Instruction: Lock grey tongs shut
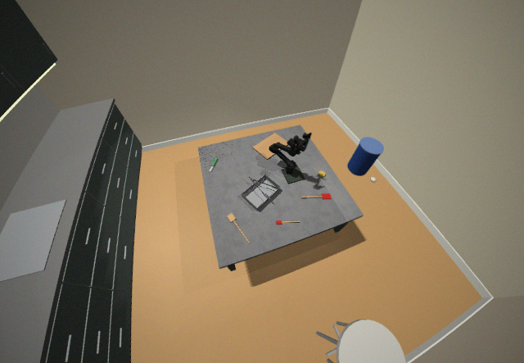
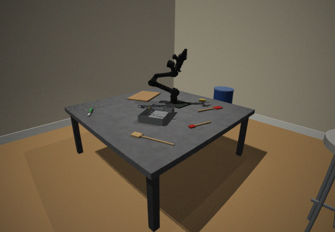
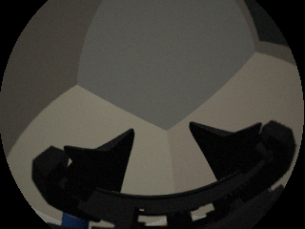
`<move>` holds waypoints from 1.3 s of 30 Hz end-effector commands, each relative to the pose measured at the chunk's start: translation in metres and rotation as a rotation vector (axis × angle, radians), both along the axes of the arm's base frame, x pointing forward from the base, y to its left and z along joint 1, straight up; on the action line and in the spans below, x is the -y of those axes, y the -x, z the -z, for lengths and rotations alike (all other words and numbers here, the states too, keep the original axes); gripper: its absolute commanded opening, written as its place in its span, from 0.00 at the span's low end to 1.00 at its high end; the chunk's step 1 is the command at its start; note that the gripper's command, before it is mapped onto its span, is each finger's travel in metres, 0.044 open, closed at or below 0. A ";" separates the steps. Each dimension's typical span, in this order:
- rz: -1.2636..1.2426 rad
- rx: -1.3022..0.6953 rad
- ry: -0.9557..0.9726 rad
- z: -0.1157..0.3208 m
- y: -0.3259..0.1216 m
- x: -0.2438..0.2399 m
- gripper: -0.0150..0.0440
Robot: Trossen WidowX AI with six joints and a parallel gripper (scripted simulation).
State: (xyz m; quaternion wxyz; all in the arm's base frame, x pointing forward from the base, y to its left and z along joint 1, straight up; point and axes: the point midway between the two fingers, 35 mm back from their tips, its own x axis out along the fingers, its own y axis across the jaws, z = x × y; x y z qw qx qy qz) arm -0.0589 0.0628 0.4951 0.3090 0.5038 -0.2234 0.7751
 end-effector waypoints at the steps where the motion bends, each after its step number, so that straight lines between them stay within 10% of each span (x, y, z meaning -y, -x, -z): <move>1: 0.000 0.000 0.000 0.000 0.000 0.000 0.98; 17: 0.276 0.007 0.597 0.023 -0.026 -0.162 1.00; 28: 0.527 -0.287 1.210 0.101 -0.153 -0.259 1.00; 39: 0.748 -0.700 1.597 0.183 -0.287 -0.240 1.00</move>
